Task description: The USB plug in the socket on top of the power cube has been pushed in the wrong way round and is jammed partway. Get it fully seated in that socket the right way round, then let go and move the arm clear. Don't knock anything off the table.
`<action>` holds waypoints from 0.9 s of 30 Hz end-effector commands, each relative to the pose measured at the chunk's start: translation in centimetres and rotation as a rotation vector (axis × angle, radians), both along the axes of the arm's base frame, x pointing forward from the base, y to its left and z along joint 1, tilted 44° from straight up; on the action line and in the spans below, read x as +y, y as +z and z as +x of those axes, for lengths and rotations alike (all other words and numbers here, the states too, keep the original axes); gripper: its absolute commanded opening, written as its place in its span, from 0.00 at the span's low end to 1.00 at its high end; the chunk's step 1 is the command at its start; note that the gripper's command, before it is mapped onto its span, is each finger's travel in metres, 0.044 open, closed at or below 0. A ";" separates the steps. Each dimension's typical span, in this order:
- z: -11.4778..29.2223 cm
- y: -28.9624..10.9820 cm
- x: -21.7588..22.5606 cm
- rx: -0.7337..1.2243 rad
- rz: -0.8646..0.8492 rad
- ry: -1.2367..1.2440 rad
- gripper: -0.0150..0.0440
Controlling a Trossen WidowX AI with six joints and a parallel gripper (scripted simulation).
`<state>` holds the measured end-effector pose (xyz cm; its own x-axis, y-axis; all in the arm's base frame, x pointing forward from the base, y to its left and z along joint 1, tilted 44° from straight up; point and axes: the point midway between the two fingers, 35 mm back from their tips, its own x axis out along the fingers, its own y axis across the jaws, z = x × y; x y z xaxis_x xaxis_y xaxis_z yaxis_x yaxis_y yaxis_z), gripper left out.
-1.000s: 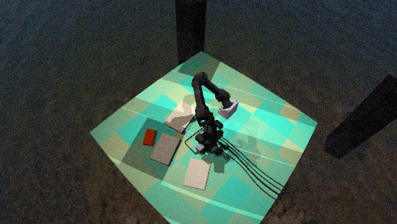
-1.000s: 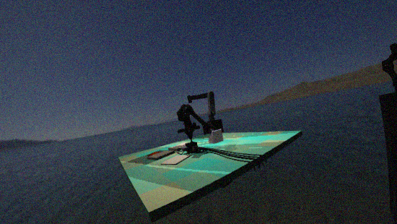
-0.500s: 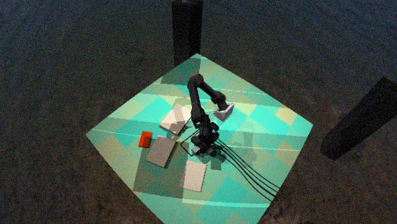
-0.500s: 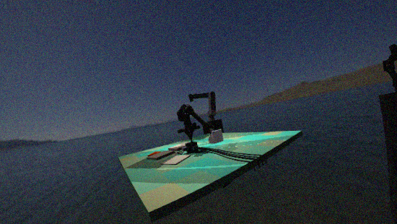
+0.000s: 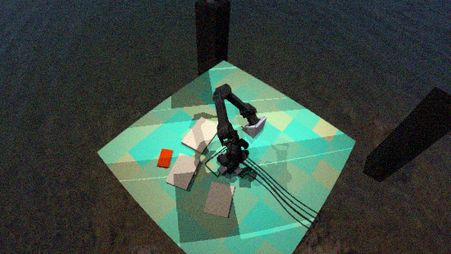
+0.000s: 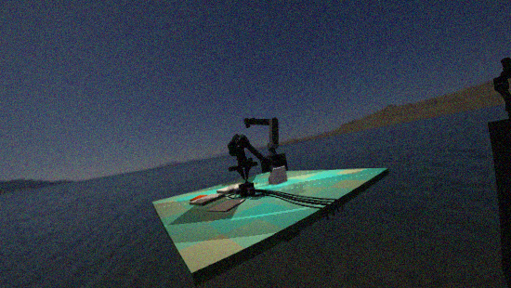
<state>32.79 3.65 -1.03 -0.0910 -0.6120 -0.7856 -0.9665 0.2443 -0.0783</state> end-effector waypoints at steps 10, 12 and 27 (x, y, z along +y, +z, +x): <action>0.0 0.0 0.0 0.000 0.001 0.000 0.42; 0.0 0.0 0.0 0.000 0.001 0.000 0.42; 0.1 0.8 0.8 -0.001 0.000 0.000 0.42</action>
<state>32.93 4.22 -0.38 -0.0874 -0.6144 -0.7841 -0.9677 0.2391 -0.0795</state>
